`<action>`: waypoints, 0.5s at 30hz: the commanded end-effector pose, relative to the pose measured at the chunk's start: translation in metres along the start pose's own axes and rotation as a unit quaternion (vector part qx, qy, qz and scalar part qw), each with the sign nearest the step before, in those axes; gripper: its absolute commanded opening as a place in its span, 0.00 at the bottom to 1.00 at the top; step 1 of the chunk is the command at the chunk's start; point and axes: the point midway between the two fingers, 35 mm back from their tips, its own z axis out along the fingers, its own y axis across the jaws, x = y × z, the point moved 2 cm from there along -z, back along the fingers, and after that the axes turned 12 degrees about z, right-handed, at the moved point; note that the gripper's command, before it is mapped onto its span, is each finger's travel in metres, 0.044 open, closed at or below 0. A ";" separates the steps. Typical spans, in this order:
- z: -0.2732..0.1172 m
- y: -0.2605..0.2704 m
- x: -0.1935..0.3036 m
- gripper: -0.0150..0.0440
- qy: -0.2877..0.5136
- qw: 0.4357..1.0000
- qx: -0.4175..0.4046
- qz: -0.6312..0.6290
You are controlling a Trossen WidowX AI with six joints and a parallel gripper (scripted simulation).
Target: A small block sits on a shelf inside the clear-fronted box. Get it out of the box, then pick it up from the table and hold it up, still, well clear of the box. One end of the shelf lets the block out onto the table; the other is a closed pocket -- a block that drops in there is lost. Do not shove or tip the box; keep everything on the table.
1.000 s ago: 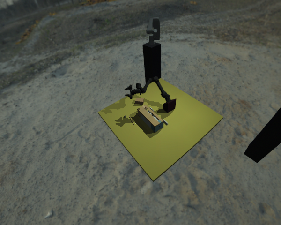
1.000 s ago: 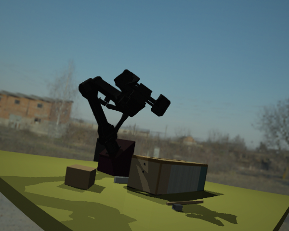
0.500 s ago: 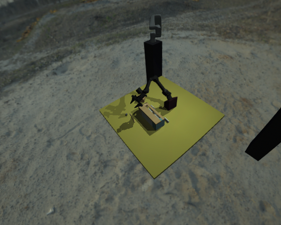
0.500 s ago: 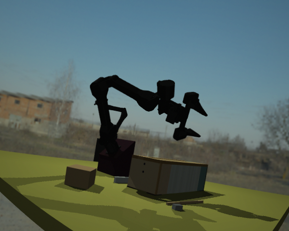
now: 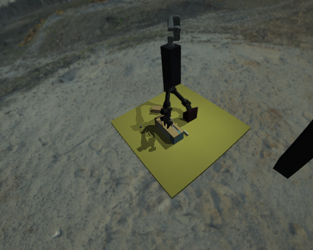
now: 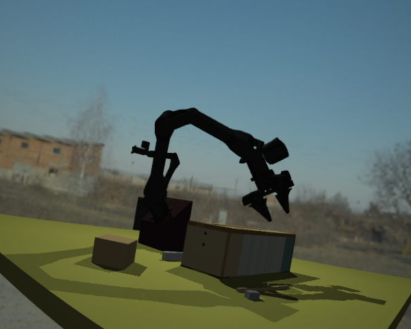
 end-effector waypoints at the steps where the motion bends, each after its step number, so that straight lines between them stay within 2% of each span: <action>1: -0.001 -0.003 0.047 0.93 0.081 0.962 0.075 -0.249; 3: -0.006 -0.008 0.072 0.93 0.135 0.902 0.112 -0.394; 5: -0.013 -0.015 0.092 0.93 0.192 0.817 0.141 -0.526; 9: -0.034 -0.033 0.118 0.93 0.316 0.575 0.179 -0.733; 10: -0.037 -0.035 0.120 0.93 0.332 0.538 0.181 -0.754; 15: -0.038 -0.035 0.121 0.93 0.337 0.525 0.182 -0.760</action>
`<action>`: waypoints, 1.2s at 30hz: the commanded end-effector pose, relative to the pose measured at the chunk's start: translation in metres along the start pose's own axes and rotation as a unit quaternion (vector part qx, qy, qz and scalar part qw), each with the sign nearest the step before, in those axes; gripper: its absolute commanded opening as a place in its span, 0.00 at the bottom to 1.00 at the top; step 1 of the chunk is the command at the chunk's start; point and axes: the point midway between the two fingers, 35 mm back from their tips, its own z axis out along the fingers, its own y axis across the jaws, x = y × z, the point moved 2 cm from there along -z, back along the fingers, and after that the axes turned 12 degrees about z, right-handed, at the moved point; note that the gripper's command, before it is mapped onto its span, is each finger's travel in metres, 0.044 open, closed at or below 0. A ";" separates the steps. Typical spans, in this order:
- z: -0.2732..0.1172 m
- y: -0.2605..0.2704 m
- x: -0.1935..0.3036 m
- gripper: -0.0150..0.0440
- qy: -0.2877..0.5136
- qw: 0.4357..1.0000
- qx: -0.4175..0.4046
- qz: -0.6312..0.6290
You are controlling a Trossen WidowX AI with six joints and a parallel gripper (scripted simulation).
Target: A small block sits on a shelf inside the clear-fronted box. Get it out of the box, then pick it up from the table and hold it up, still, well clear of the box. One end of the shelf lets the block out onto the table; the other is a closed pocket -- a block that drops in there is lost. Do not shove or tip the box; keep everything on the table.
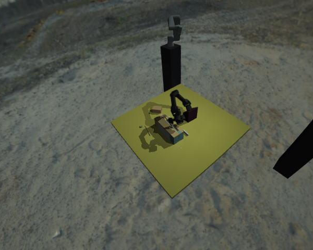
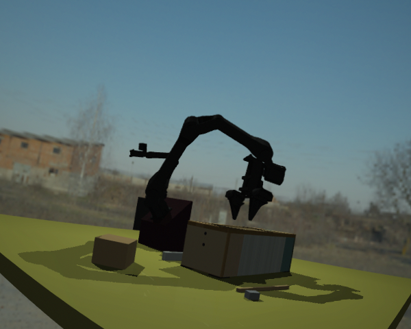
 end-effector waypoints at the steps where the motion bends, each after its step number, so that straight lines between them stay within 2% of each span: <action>1: -0.004 0.008 0.011 0.93 0.067 0.986 0.016 -0.149; 11: -0.002 0.008 0.010 0.93 0.067 0.986 0.016 -0.149; 36: 0.038 0.009 0.000 0.93 0.067 0.986 0.017 -0.149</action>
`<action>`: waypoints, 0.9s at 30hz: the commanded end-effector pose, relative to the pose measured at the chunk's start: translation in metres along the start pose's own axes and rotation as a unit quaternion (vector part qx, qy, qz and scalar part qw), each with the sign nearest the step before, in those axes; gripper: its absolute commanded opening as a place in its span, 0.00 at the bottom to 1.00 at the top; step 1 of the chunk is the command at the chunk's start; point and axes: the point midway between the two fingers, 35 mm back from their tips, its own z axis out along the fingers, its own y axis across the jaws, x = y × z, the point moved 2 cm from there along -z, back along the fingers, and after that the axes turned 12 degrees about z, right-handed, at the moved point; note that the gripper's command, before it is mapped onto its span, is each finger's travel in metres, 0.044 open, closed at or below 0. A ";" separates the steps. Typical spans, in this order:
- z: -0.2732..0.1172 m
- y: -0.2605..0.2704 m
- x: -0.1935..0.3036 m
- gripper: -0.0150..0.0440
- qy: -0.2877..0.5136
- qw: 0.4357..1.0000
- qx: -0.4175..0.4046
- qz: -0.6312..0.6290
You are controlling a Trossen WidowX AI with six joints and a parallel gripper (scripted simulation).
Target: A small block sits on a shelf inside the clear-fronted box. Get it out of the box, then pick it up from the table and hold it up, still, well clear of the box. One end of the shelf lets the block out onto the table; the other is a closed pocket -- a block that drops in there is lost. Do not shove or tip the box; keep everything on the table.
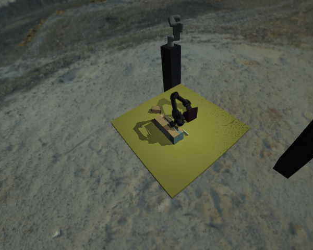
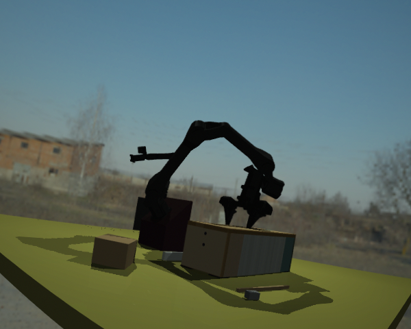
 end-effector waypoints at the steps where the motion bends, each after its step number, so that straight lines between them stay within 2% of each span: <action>1: 0.007 0.000 -0.002 0.93 0.002 1.000 0.000 -0.004; 20: 0.036 0.002 -0.011 0.93 0.004 1.000 0.001 -0.003; 27: 0.034 0.000 -0.005 0.93 0.002 1.000 0.000 0.000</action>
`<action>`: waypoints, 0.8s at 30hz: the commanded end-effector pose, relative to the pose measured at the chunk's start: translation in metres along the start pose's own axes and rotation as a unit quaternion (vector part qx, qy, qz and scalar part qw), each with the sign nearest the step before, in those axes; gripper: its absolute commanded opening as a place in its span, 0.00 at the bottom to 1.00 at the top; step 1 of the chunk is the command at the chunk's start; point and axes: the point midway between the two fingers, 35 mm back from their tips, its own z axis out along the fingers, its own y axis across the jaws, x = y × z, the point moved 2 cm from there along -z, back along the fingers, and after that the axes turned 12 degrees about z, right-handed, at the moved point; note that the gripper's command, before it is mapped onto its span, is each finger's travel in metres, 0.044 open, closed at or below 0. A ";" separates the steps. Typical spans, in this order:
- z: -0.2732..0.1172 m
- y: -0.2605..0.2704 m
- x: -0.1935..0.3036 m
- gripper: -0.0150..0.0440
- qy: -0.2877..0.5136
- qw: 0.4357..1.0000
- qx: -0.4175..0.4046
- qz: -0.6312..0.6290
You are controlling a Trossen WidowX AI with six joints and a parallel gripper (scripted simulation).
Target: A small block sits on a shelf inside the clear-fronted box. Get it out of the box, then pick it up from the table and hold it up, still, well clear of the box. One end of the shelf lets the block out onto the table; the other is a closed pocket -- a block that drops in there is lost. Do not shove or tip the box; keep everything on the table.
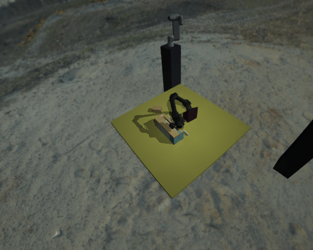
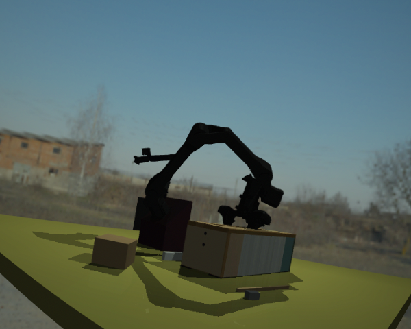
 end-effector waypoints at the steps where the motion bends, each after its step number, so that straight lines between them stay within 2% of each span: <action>1: 0.003 -0.001 0.006 0.93 0.001 1.000 0.000 -0.001; 24: 0.017 -0.009 0.042 0.93 0.003 1.000 0.000 -0.002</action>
